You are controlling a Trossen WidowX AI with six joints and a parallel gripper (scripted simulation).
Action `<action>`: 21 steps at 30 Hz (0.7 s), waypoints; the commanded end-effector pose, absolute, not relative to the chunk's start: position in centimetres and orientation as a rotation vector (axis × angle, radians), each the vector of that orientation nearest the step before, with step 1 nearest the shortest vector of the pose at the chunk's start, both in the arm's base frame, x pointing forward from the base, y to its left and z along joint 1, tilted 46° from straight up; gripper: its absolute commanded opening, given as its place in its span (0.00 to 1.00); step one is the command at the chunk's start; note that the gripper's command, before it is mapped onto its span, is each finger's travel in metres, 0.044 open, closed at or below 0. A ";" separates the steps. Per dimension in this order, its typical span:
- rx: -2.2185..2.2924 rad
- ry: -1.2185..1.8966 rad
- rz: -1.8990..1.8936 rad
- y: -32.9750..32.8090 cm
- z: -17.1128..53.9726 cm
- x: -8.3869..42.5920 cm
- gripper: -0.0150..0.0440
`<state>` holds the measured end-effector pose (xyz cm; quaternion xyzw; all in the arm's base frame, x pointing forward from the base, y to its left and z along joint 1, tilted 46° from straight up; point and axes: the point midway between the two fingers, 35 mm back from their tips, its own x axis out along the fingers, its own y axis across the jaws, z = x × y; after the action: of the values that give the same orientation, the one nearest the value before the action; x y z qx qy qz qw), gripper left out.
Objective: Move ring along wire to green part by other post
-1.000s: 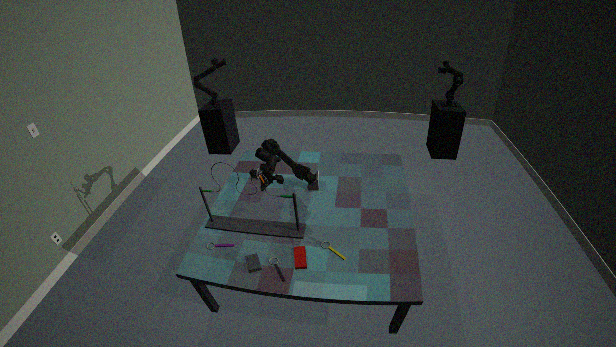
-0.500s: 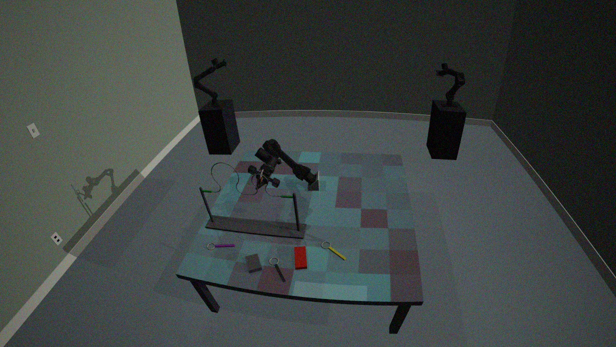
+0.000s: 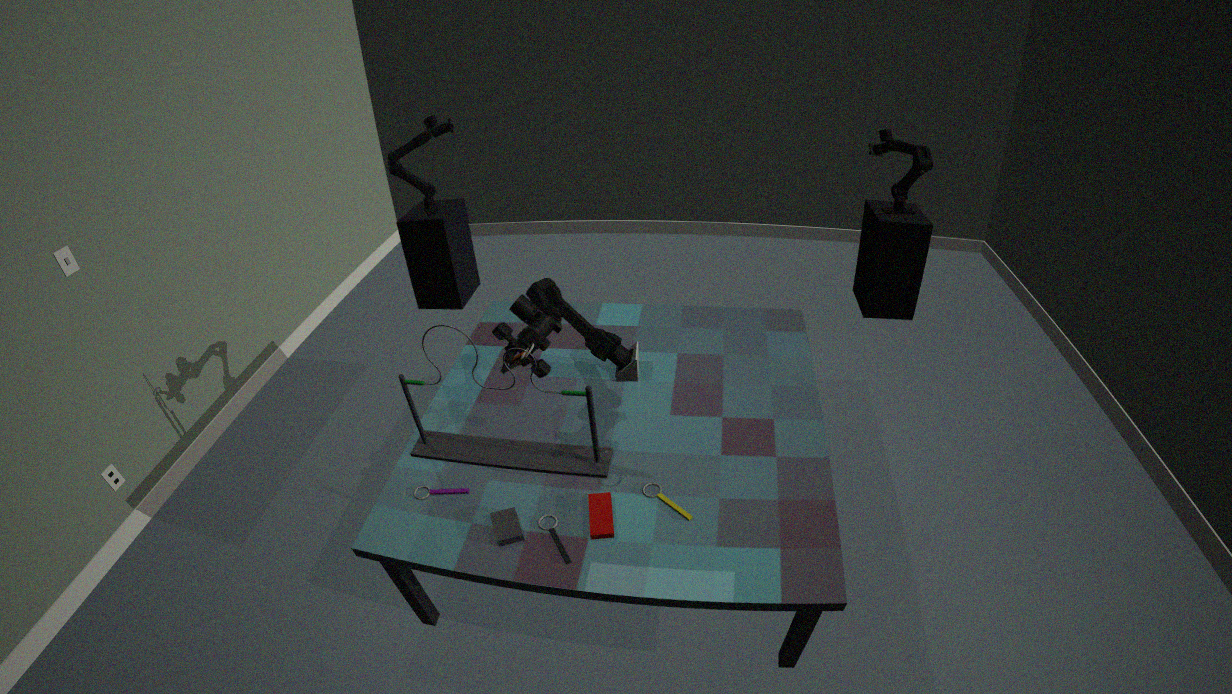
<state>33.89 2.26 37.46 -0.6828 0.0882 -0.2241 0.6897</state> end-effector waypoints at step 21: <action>-2.054 0.066 -0.640 3.3 41.0 33.6 0.00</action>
<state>33.59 3.08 40.83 -0.8257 0.0337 -0.2599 0.4996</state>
